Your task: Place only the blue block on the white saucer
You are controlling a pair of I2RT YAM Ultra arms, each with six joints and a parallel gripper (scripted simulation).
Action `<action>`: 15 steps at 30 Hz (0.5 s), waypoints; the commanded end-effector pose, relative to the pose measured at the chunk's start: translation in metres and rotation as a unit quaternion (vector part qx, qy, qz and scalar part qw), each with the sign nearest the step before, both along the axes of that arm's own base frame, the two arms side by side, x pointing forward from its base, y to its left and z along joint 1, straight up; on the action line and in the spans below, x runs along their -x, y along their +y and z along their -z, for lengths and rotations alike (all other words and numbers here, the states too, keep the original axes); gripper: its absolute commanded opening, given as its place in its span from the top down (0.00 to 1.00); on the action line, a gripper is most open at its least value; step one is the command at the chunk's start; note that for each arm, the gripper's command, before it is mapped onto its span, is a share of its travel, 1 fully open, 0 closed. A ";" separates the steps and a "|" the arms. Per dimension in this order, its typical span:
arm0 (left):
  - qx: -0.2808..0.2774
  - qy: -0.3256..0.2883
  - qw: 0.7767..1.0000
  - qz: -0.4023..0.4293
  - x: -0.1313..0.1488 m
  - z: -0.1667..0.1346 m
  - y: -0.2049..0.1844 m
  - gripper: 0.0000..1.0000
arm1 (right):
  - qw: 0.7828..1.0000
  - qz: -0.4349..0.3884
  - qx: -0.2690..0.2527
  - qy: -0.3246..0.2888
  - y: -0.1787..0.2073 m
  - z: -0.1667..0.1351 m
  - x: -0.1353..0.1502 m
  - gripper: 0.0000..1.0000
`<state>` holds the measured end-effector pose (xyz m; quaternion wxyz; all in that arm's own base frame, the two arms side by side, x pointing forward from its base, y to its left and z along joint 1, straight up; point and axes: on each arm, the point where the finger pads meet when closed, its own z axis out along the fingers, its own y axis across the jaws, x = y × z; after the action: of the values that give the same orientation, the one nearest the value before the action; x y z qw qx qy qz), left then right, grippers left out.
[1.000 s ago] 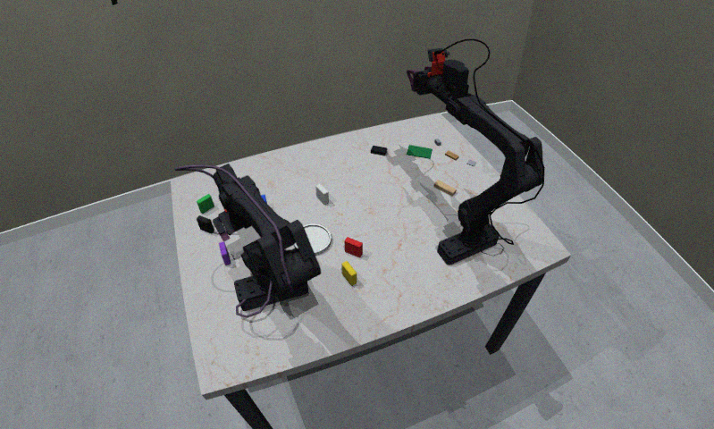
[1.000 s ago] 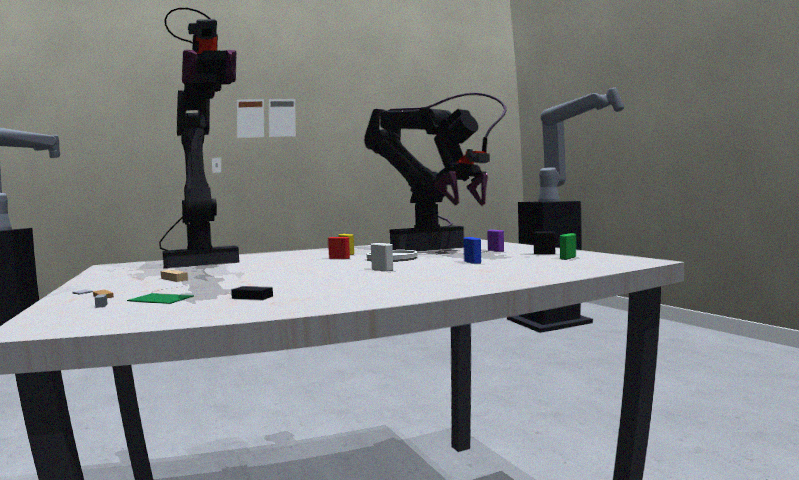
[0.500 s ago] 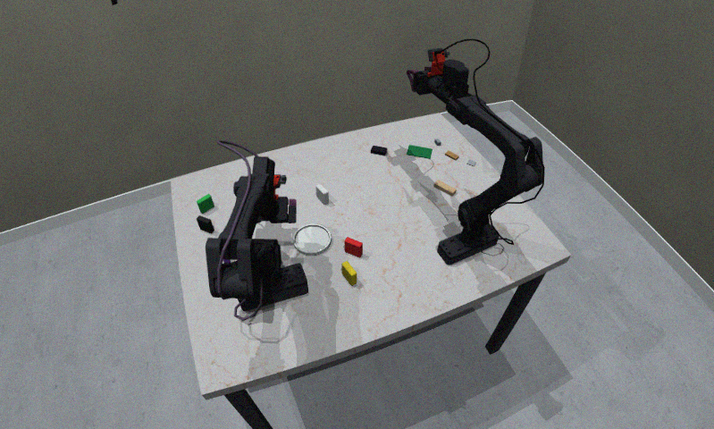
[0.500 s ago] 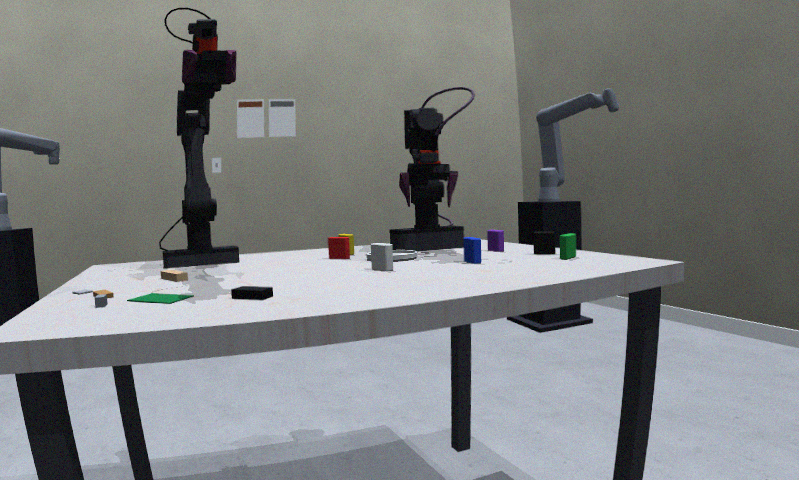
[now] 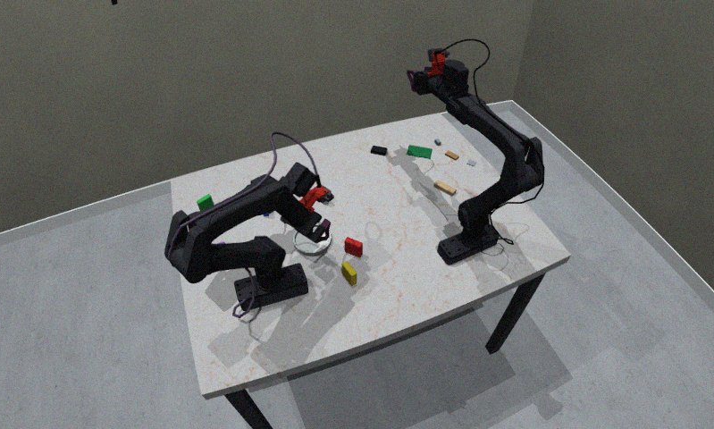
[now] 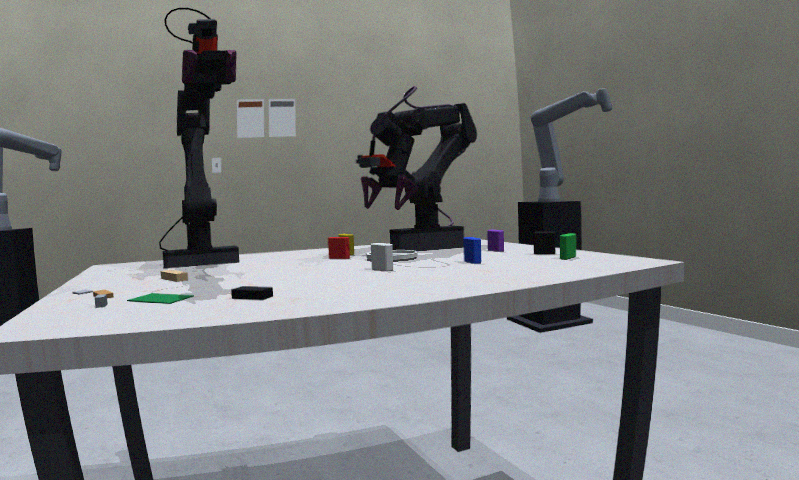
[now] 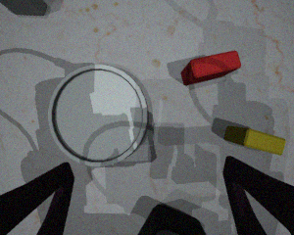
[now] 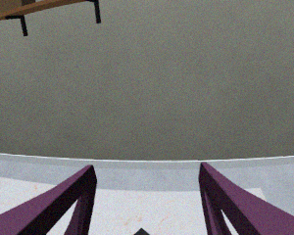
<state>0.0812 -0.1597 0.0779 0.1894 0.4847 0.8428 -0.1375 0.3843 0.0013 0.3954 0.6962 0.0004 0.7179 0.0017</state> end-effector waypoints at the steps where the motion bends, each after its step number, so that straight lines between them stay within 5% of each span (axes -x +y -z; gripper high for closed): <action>1: 0.014 -0.012 1.000 0.020 0.002 -0.011 -0.015 0.00 | 1.000 0.000 0.001 -0.008 0.000 -0.006 0.001 0.32; 9: 0.016 -0.009 0.978 0.207 0.072 -0.011 -0.037 0.00 | 1.000 0.000 0.001 -0.008 0.000 -0.006 0.001 0.32; 15: 0.016 -0.008 0.962 0.271 0.098 -0.011 -0.037 0.00 | 1.000 0.000 0.001 -0.008 0.000 -0.006 0.001 0.32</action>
<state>-0.0105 -0.1830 0.0744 0.1434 0.6887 0.6884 -0.1764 0.3843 0.0013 0.3954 0.6962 0.0004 0.7179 0.0017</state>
